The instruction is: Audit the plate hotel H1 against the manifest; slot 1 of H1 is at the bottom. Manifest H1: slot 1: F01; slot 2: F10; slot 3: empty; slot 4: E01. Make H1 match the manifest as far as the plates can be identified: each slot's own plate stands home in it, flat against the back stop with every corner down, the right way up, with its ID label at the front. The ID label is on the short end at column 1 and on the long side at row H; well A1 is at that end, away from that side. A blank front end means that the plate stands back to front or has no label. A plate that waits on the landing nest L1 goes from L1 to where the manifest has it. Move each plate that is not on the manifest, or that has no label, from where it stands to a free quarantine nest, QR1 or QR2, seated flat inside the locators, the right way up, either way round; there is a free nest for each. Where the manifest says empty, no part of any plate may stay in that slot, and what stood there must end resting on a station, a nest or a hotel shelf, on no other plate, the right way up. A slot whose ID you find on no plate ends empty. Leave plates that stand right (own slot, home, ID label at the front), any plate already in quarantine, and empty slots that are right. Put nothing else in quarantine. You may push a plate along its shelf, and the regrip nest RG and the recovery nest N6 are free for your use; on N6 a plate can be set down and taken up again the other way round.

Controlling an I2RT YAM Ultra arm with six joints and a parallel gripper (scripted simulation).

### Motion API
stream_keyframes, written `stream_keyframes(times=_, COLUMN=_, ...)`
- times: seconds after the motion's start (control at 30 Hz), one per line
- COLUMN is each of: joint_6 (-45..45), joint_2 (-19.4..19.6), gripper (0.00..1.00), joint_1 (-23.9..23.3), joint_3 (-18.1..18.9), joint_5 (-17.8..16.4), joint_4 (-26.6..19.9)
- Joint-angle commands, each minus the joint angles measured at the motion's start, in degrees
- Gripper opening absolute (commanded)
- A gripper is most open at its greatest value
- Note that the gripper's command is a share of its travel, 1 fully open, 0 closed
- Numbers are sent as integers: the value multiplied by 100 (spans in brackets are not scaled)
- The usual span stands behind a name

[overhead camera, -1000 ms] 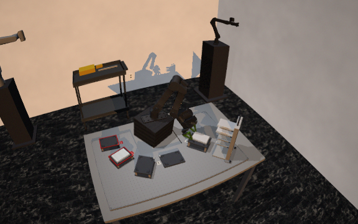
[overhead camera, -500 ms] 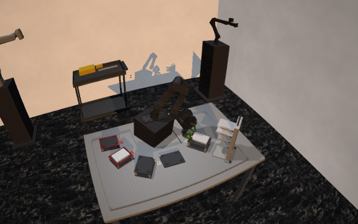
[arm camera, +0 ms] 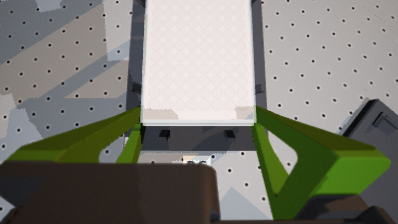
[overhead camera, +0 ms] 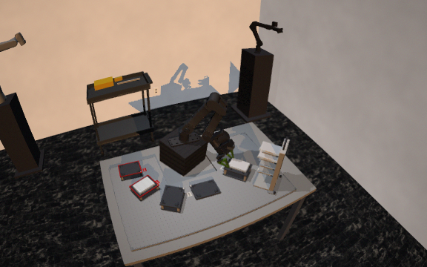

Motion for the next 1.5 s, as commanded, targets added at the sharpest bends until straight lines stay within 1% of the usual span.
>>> stream_keyframes(times=0.0, joint_6=4, joint_2=13, gripper=86, joint_1=4, joint_3=-2, joint_5=10, joint_4=267)
stream_keyframes(times=0.33, joint_6=4, joint_2=245, gripper=86, joint_1=4, joint_3=7, joint_5=10, joint_4=490)
stream_keyframes(times=0.37, joint_6=4, joint_2=396, gripper=93, joint_1=4, joint_3=15, joint_5=10, joint_4=632)
stream_keyframes(times=0.47, joint_6=4, joint_2=454, gripper=93, joint_1=4, joint_3=19, joint_5=10, joint_4=686)
stream_keyframes(times=0.83, joint_6=3, joint_2=461, gripper=93, joint_1=3, joint_3=17, joint_5=10, joint_4=696)
stream_keyframes(times=0.87, joint_6=3, joint_2=459, gripper=100, joint_1=3, joint_3=18, joint_5=10, joint_4=692)
stream_keyframes(times=1.33, joint_6=3, joint_2=459, gripper=100, joint_1=3, joint_3=18, joint_5=10, joint_4=691)
stream_keyframes(times=1.47, joint_6=14, joint_2=164, gripper=100, joint_1=19, joint_3=-45, joint_5=22, joint_4=458)
